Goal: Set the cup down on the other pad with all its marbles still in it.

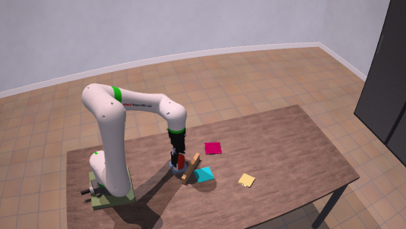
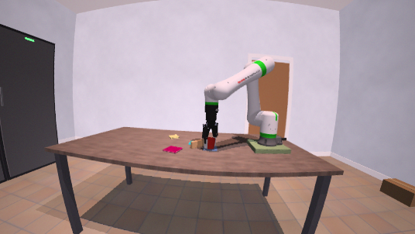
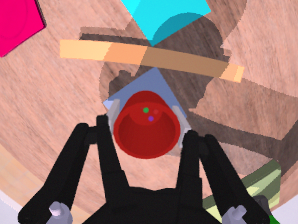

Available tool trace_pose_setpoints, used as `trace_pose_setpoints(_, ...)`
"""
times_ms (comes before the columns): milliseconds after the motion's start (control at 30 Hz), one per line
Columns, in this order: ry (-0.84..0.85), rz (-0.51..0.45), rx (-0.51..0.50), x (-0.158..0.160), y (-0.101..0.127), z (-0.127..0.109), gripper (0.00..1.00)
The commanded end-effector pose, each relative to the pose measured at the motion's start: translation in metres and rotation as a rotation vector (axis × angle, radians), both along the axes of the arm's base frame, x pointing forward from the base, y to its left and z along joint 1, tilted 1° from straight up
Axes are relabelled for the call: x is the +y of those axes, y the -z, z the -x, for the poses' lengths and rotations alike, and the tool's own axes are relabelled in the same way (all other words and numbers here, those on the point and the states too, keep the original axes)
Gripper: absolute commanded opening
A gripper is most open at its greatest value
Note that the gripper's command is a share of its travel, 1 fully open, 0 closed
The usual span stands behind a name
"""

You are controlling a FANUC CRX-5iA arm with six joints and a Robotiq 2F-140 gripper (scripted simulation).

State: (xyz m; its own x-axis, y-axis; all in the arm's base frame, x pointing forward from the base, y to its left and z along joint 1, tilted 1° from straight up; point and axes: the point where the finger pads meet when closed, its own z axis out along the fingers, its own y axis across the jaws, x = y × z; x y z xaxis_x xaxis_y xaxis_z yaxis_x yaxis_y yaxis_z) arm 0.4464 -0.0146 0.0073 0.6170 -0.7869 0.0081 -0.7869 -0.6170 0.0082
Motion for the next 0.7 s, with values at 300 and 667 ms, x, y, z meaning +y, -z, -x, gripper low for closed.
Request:
trace_pose_setpoints(300, 0.0, 0.0, 0.0, 0.0, -0.0002, -0.0002, 0.51)
trace_pose_setpoints(667, 0.0, 0.0, 0.0, 0.0, -0.0002, -0.0002, 0.5)
